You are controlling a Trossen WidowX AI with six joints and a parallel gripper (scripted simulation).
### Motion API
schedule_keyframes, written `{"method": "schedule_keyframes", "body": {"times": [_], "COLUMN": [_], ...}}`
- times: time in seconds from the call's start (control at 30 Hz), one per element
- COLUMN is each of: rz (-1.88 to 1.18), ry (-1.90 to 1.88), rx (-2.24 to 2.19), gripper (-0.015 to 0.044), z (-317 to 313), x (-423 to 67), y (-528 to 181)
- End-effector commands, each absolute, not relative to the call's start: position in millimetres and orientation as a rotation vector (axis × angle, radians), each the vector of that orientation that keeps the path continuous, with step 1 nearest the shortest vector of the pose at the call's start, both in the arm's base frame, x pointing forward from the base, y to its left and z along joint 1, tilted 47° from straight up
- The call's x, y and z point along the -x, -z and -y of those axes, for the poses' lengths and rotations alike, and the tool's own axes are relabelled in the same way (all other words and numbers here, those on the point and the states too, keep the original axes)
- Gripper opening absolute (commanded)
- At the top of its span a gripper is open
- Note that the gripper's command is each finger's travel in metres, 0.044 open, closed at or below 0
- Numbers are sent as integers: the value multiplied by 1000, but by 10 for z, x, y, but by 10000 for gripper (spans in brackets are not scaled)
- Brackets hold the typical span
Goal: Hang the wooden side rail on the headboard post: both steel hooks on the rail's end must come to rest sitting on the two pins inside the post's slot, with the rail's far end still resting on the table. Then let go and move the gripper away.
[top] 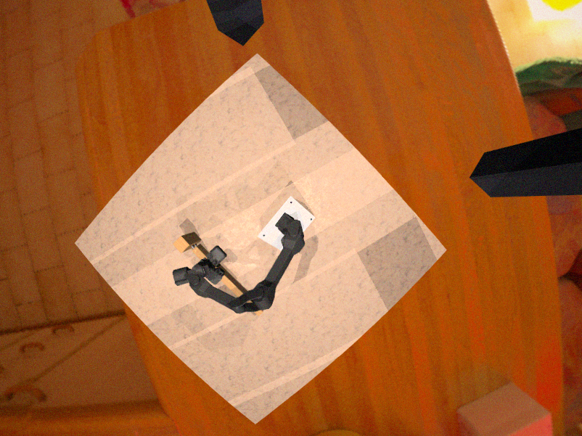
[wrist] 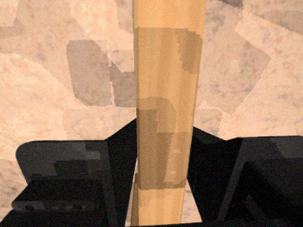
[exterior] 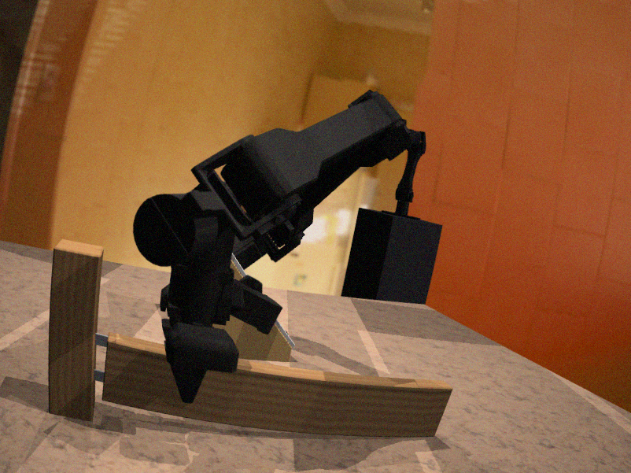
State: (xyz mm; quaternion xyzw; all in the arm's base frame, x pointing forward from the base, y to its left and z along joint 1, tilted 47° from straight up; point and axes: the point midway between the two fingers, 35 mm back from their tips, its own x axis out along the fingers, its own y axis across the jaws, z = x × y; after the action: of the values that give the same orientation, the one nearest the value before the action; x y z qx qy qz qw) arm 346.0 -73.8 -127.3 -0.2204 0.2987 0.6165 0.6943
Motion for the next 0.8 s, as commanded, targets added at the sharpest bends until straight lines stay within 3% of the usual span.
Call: {"method": "schedule_keyframes", "body": {"times": [0.0, 0.77], "rz": [-666, -666], "ry": [-1370, -1370], "rx": [498, 498], "gripper": [0, 0], "z": [775, 791], "x": [-3465, -3461], "y": [1273, 1291]}}
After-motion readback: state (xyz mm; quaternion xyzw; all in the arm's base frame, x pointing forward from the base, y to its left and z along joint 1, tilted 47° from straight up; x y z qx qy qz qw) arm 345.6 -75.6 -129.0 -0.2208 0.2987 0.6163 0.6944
